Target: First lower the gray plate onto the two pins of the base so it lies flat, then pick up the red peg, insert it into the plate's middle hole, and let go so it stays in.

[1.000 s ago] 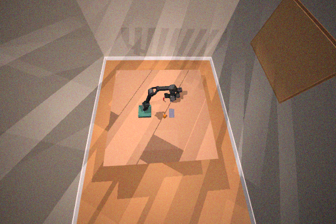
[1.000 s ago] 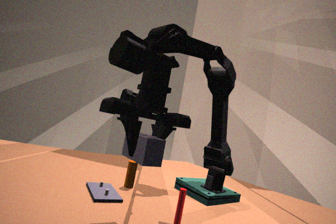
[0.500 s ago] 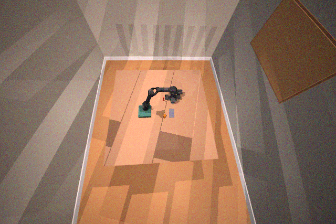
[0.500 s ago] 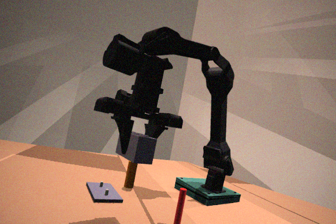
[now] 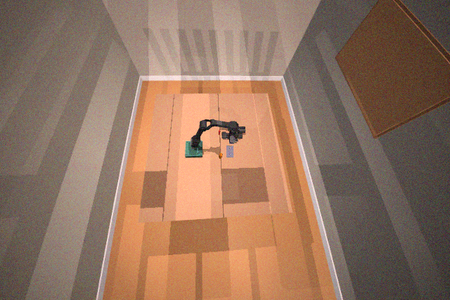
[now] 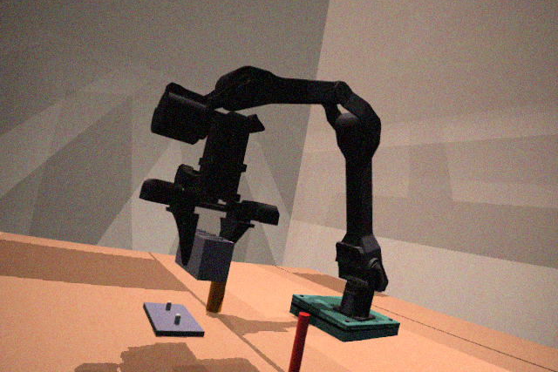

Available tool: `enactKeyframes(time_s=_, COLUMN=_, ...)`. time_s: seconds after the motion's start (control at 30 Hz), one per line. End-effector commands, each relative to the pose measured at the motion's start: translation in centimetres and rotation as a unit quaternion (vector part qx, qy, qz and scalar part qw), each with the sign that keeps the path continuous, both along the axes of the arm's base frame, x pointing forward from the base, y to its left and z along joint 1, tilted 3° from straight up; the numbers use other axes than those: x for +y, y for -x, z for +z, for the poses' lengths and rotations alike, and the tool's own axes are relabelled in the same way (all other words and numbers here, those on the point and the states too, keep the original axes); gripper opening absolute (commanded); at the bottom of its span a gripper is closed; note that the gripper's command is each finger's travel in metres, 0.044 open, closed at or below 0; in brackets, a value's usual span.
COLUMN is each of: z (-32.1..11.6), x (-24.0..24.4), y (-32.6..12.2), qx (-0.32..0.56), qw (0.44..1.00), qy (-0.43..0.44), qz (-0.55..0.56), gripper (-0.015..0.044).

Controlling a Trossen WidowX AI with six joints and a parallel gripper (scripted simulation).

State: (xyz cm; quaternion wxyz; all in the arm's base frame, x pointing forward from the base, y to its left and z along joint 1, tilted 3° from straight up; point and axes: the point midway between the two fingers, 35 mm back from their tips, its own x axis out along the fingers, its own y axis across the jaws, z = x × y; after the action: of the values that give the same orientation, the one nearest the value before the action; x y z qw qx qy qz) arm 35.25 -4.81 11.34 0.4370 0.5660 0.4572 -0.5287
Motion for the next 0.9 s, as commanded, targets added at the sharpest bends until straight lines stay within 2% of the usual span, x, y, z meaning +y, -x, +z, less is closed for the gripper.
enactKeyframes(time_s=0.0, z=-0.9, x=-1.4, y=0.2, qx=0.003, qw=1.000, qy=0.003, qz=-0.002, gripper=0.0000)
enactKeyframes(time_s=0.87, z=-5.2, x=-8.3, y=2.3, qx=0.005, qw=1.000, qy=0.005, qz=-0.021, gripper=0.0000)
